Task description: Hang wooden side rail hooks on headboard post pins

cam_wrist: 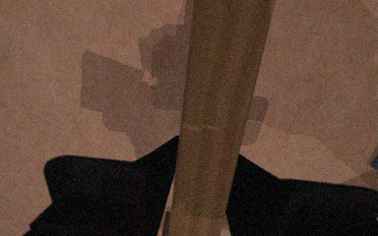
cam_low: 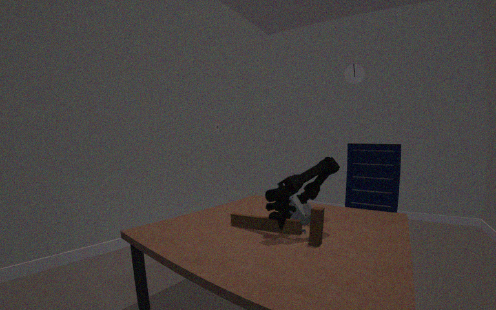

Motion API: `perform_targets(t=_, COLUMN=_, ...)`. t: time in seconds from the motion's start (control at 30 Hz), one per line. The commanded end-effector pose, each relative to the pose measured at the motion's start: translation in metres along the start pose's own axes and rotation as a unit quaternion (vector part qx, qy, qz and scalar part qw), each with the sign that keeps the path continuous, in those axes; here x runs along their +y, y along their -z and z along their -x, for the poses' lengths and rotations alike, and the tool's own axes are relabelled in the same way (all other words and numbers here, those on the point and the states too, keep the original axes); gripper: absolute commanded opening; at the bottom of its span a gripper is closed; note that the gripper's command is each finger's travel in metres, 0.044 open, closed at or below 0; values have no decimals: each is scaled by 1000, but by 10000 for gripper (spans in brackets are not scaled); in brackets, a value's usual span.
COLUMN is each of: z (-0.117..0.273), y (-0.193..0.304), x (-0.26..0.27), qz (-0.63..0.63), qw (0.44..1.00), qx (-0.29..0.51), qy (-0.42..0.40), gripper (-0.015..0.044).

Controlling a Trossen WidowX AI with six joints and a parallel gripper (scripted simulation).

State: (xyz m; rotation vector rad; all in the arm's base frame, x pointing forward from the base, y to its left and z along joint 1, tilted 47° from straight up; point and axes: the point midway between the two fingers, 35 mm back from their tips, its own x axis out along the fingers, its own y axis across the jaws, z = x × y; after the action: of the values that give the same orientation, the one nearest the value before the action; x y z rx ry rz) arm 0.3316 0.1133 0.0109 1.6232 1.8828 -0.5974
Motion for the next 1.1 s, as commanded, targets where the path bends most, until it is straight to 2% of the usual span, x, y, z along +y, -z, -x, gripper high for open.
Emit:
perform_targets(t=0.0, z=2, y=0, x=1, qz=-2, qw=1000, qx=0, qy=-3, gripper=0)
perform_targets(t=1.07, z=2, y=4, x=1, qz=-2, qw=1000, qx=0, qy=-3, gripper=0)
